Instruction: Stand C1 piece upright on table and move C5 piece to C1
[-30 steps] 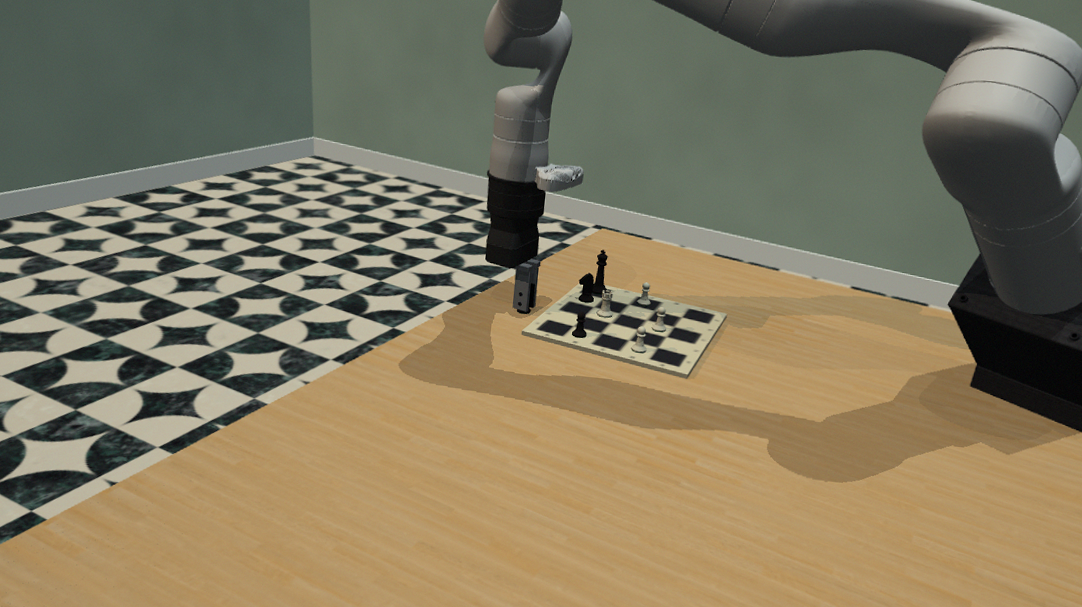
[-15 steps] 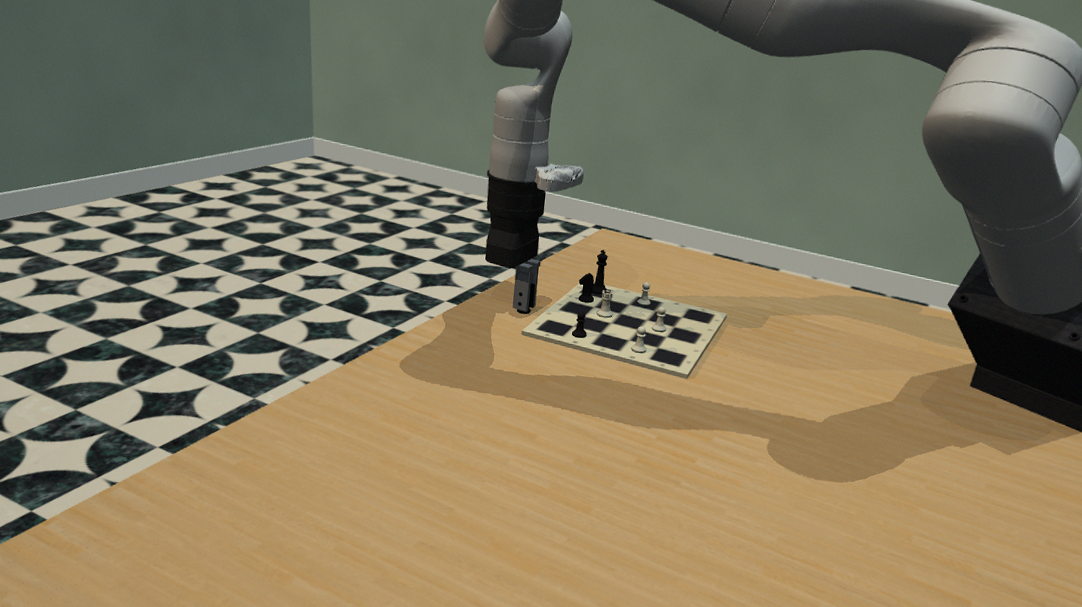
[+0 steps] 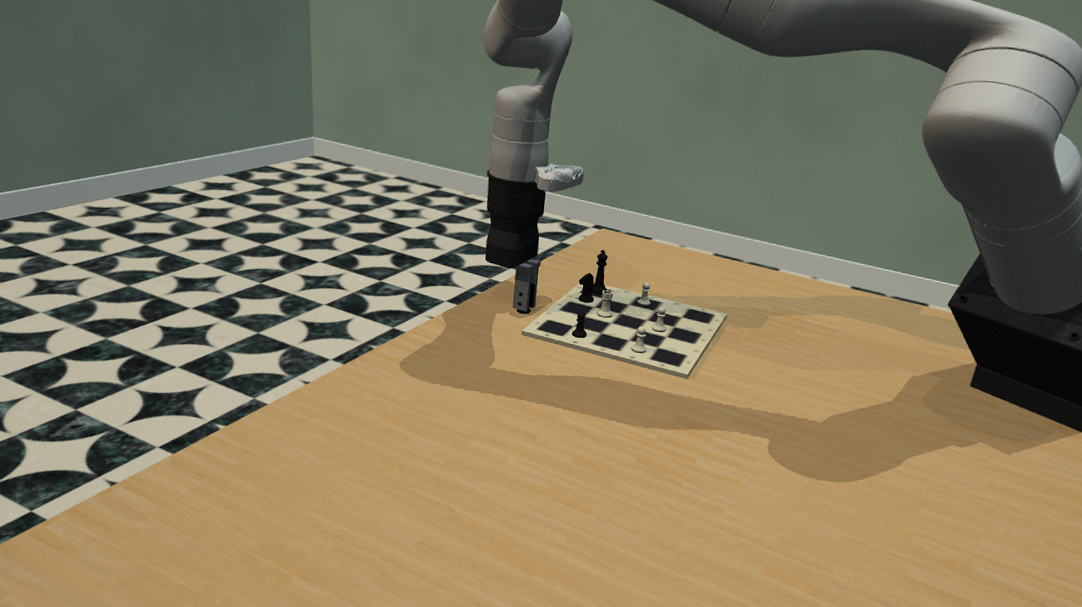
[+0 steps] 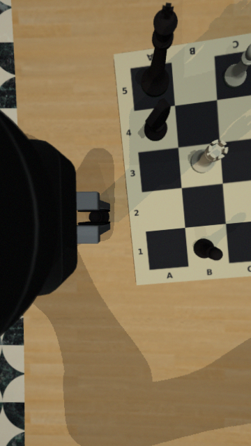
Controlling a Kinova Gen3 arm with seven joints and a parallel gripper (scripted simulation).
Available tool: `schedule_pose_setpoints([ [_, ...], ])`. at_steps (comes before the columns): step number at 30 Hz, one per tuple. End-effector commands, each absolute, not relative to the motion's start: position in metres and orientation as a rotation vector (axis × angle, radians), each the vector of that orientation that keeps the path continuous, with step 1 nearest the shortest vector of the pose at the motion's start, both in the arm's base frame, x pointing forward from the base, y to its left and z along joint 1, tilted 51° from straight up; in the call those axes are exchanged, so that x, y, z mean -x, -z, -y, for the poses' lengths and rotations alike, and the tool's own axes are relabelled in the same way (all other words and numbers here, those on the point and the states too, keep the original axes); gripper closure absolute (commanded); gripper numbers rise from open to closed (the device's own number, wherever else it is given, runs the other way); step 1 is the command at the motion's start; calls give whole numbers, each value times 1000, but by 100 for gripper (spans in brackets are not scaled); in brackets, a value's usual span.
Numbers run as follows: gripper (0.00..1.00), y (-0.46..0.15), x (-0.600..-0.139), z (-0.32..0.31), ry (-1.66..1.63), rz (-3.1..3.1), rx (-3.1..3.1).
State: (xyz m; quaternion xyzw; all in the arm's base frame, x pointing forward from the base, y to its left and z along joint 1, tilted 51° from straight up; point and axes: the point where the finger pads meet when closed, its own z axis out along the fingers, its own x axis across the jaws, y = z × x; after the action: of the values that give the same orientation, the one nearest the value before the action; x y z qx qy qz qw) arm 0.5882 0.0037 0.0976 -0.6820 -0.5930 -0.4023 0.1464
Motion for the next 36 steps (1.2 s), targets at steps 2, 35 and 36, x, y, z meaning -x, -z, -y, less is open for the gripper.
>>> schedule_pose_setpoints([
  [2, 59, -98, -588, -2, 1160, 1707, 1965],
  [35, 32, -128, -571, 29, 1160, 1707, 1965],
  [36, 32, -132, -569, 33, 1160, 1707, 1965],
])
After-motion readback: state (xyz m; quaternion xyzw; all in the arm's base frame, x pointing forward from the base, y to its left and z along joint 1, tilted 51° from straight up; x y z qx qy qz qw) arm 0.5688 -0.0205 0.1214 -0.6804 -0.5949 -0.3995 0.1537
